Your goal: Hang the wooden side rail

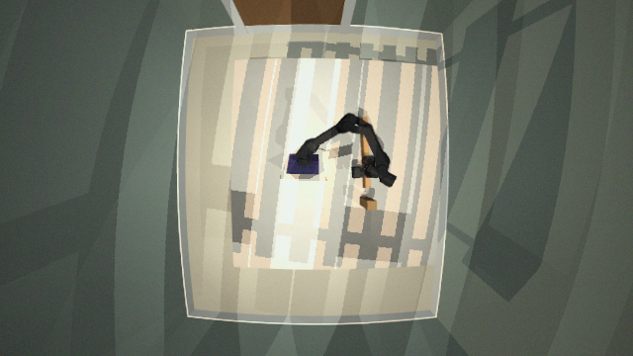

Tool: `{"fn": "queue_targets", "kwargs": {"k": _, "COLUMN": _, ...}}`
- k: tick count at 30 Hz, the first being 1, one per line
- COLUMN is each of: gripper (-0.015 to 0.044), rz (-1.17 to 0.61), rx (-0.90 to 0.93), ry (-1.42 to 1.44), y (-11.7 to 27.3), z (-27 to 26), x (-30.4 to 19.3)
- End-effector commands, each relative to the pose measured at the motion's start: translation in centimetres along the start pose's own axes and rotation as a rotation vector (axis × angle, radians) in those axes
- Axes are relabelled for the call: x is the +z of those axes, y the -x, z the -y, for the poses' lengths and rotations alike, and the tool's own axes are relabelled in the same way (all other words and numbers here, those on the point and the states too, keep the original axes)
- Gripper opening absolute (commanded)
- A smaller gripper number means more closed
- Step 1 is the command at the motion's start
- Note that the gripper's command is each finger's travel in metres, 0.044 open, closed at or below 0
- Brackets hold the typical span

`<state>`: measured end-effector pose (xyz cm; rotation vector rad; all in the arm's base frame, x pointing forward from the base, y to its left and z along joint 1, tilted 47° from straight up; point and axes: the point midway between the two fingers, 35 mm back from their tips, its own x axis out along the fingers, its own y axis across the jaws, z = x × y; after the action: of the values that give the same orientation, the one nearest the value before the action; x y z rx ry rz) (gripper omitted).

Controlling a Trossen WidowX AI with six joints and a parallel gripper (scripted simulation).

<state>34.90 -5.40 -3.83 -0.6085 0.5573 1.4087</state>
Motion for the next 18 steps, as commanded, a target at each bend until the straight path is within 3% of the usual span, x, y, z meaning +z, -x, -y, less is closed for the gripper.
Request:
{"fn": "queue_targets", "kwargs": {"k": 1, "gripper": 0.0000, "rz": -0.007, "rx": -0.005, "ry": 0.004, "y": 0.32, "z": 0.15, "x": -0.22}}
{"fn": "queue_targets", "kwargs": {"k": 18, "gripper": 0.0000, "rz": -0.007, "rx": -0.005, "ry": 0.004, "y": 0.40, "z": 0.11, "x": -0.40}}
